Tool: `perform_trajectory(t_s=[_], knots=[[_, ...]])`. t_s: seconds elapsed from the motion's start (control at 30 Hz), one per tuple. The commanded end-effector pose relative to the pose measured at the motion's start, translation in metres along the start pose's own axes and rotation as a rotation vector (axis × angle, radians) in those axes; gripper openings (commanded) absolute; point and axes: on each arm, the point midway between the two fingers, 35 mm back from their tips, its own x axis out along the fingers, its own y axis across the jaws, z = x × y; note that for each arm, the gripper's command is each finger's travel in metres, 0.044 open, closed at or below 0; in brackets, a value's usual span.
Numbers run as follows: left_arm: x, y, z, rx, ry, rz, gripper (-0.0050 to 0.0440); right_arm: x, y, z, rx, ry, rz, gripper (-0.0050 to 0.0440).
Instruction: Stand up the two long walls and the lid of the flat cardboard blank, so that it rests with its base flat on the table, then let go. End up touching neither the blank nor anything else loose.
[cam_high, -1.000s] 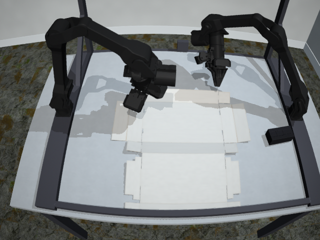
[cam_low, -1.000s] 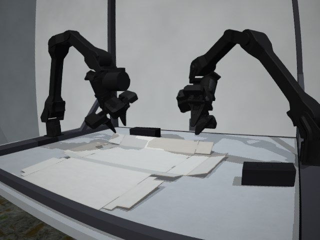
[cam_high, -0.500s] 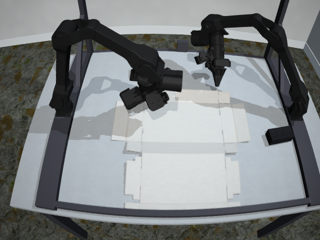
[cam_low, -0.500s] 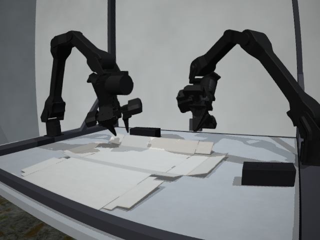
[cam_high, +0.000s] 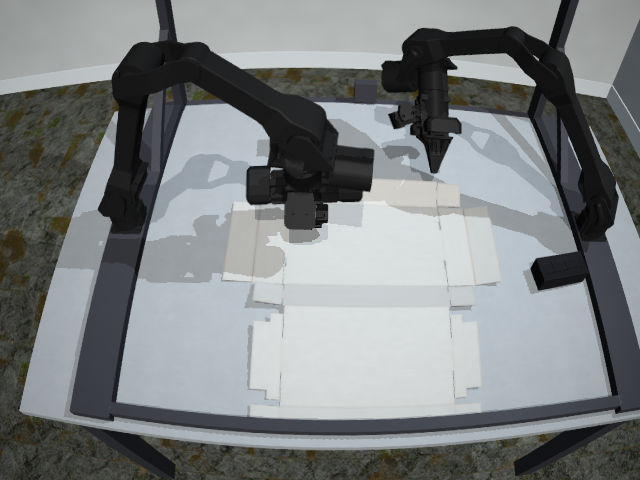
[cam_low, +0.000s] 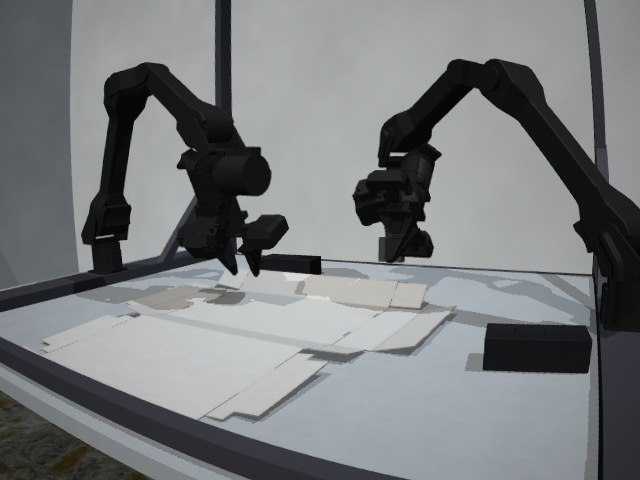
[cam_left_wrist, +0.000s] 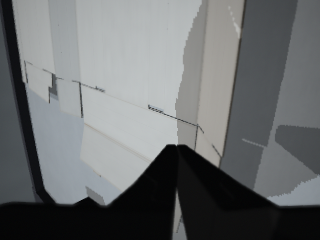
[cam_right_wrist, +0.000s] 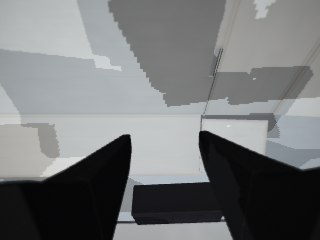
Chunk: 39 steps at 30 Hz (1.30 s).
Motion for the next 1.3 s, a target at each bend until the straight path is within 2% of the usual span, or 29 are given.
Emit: perform_trajectory(t_s=[0.0,0.07,0.2,0.27,0.7,1.27], knots=[[-0.006,0.005,0.002,-0.02,-0.017,-0.01,0.0,-0.004,0.007,0.0,0.031,-0.01,0.019,0.0197],[-0.006,0.005,0.002,-0.02,-0.017,-0.01,0.0,-0.004,0.007,0.0,0.031,-0.01,0.019,0.0197],[0.004,0.009,0.004,-0.02,-0.017,-0.01,0.0098,-0.004,0.007,0.0,0.031,-0.01,0.019,0.0197],[0.004,0.009,0.004,-0.02,-0.017,-0.01,0.0098,-0.004,0.007,0.0,0.031,-0.01,0.019,0.0197],[0.007,0.01,0.004,-0.02,-0.017,-0.01,0.0402,-0.004,0.007,0.0,0.031,-0.01,0.019,0.0197],[0.007,0.01,0.004,-0.02,-0.017,-0.01,0.0402,-0.004,0.007,0.0,0.031,-0.01,0.019,0.0197]])
